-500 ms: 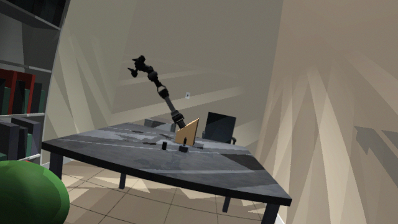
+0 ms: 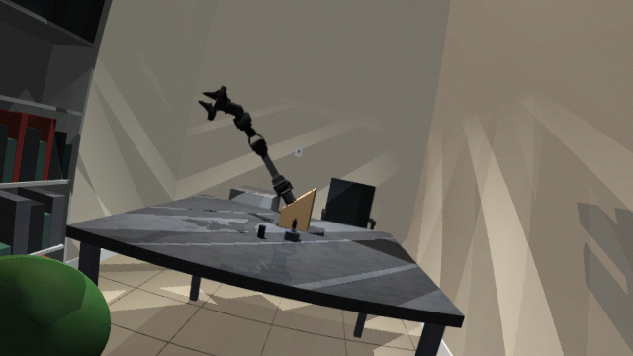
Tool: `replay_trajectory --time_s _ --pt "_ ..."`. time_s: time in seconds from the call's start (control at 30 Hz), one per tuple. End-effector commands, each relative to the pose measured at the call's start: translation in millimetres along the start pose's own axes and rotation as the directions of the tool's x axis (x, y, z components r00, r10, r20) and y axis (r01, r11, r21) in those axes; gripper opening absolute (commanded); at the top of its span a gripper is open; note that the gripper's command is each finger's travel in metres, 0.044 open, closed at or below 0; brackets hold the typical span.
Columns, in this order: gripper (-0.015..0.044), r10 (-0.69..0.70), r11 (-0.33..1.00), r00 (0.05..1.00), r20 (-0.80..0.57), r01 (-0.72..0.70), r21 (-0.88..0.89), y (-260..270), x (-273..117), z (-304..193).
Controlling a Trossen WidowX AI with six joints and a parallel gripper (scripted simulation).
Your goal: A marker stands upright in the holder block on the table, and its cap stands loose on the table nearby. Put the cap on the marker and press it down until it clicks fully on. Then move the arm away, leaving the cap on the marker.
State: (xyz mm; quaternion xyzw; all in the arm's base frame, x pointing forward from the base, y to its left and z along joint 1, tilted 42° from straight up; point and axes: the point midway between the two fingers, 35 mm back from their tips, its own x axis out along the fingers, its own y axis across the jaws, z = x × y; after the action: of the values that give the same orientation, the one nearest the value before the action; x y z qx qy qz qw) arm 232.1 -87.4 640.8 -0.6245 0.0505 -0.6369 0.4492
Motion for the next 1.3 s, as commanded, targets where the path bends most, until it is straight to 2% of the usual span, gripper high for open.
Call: replay_trajectory --time_s 0.0,0.33,0.73,1.0,1.27 --pt "0.0254 0.144 0.974 0.977 0.155 -0.167 0.152 53 -12 55" --pt "0.0254 0.357 0.843 0.881 0.312 -0.447 0.298 129 -46 114" --pt "0.0254 0.624 0.54 0.675 0.393 -0.737 0.408 224 -112 158" --pt "0.0254 0.782 0.303 0.502 0.368 -0.823 0.48 283 -167 165" --pt "0.0254 0.903 0.108 0.322 0.283 -0.81 0.577 334 -226 158"
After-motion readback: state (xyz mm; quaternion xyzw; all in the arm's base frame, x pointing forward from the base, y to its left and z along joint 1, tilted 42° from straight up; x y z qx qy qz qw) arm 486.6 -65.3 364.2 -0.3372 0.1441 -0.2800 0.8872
